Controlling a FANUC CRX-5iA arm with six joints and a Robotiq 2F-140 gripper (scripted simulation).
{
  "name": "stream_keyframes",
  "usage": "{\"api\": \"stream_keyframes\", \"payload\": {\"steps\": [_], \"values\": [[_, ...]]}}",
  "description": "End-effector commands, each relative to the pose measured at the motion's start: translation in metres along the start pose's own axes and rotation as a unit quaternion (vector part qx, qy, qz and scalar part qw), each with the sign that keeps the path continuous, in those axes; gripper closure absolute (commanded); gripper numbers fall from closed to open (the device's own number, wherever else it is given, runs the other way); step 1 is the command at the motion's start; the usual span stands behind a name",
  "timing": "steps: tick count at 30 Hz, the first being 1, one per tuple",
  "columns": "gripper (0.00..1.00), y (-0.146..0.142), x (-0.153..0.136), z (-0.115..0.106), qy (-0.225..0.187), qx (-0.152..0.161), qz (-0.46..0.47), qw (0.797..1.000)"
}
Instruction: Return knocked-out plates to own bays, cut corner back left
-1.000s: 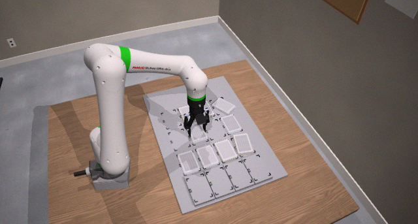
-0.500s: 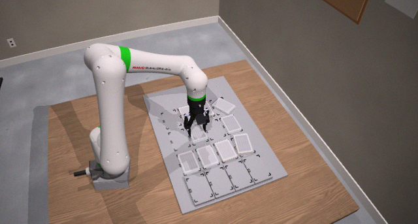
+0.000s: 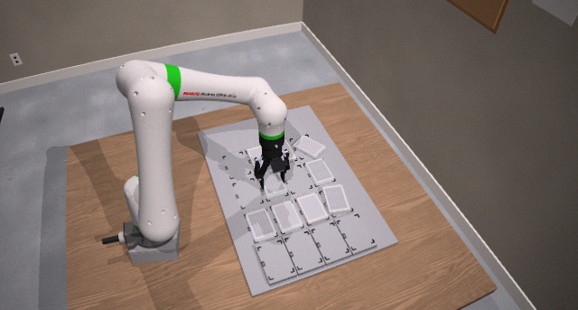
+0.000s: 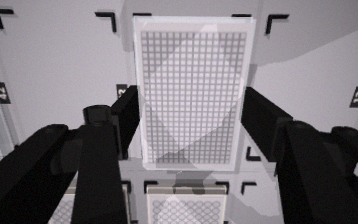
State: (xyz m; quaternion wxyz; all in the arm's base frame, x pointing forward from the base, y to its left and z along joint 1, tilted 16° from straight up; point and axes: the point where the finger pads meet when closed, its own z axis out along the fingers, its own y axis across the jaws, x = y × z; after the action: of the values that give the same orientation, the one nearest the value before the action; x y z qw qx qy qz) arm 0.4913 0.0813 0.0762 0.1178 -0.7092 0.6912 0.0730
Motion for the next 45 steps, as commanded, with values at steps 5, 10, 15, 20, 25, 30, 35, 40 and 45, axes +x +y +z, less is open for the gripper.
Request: {"api": "stream_keyframes", "payload": {"steps": [5, 10, 15, 20, 25, 30, 35, 40, 45], "values": [[0.90, -0.0006, 0.0001, -0.0008, 0.000, 0.001, 0.000, 1.000], [0.90, -0.0007, 0.0001, -0.0002, 0.000, 0.001, 0.000, 1.000], [0.90, -0.0007, 0.0001, 0.0008, 0.000, 0.001, 0.000, 1.000], [0.90, -0.0007, 0.0001, 0.0025, 0.000, 0.001, 0.000, 1.000], [0.90, -0.0007, 0.0001, 0.0041, 0.000, 0.001, 0.000, 1.000], [0.90, -0.0007, 0.0001, 0.0058, 0.000, 0.001, 0.000, 1.000], [0.90, -0.0007, 0.0001, 0.0068, 0.000, 0.001, 0.000, 1.000], [0.90, -0.0007, 0.0001, 0.0085, 0.000, 0.001, 0.000, 1.000], [0.90, -0.0007, 0.0001, 0.0092, 0.000, 0.001, 0.000, 1.000]]}}
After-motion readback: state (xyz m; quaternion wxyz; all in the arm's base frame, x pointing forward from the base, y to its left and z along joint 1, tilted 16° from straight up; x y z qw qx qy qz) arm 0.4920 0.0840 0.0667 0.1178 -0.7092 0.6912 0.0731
